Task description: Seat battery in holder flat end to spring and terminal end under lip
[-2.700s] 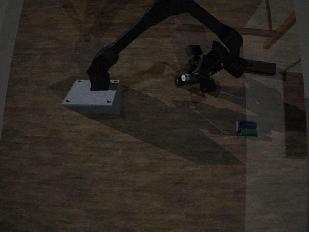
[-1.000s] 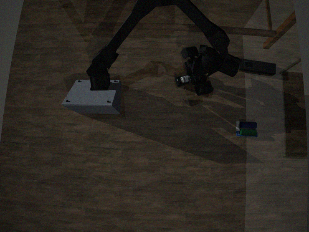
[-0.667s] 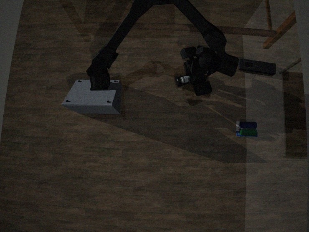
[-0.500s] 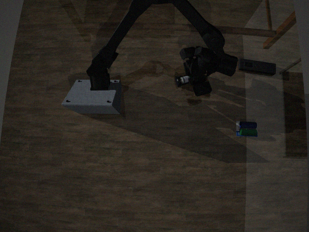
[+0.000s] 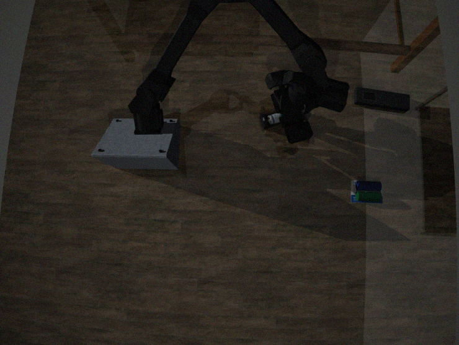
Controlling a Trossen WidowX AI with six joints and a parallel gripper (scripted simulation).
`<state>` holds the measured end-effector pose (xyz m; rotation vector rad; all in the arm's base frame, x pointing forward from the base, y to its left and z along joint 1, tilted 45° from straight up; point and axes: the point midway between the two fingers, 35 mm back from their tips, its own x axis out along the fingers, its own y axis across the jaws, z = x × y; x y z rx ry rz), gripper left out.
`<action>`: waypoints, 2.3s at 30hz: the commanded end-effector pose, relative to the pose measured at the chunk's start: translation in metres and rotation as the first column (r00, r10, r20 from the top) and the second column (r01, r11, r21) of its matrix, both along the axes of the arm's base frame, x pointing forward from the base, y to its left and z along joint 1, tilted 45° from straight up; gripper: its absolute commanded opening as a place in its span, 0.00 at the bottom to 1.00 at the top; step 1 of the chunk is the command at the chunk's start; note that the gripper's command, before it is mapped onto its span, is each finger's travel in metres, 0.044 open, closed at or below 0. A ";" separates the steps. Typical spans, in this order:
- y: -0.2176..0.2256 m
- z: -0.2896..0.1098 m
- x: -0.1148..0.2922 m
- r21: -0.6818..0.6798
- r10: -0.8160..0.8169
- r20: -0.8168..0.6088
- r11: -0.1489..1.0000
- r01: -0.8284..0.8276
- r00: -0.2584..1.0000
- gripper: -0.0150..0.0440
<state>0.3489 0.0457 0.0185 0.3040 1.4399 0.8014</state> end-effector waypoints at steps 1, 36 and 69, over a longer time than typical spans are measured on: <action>0.003 0.001 0.001 0.013 -0.011 0.024 1.000 0.011 1.000 0.40; 0.003 -0.001 -0.008 0.036 -0.082 0.106 0.996 0.079 0.991 0.40; 0.002 -0.003 -0.017 0.031 -0.092 0.116 0.996 0.089 0.989 0.53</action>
